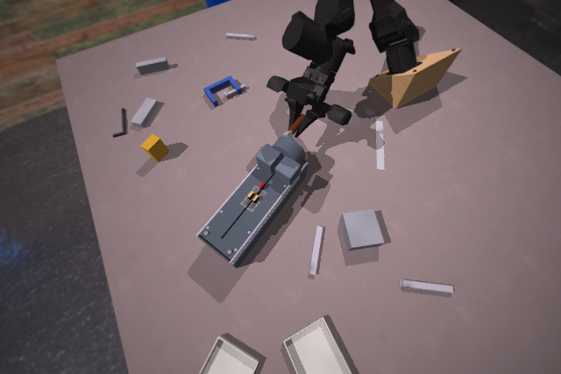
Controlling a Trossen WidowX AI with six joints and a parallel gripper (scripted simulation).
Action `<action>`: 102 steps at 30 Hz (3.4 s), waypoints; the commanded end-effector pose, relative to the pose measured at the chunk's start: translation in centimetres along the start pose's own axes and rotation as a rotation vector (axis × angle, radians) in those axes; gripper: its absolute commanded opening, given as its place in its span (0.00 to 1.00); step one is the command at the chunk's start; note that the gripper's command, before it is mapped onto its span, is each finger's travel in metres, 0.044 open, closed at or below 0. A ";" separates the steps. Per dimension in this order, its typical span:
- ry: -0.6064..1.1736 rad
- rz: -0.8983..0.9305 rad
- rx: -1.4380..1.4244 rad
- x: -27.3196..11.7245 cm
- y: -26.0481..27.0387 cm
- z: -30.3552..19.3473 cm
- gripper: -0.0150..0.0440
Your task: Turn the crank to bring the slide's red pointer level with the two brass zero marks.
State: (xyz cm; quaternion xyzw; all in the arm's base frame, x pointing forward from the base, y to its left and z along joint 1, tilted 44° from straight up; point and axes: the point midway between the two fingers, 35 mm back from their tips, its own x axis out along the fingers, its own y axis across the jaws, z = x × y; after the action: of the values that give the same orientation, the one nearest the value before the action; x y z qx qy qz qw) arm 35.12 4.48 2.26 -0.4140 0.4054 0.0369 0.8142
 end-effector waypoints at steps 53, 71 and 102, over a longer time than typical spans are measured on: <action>0.006 -0.015 0.015 3.3 -0.5 -3.4 0.25; 0.007 -0.015 0.015 3.9 0.6 -3.9 0.25; 0.007 -0.014 0.015 4.1 1.8 -4.1 0.25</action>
State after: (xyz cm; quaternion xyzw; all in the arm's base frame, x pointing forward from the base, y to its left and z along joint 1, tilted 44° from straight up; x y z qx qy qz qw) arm 34.85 1.26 -2.29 -0.4118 0.3992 0.0161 0.8190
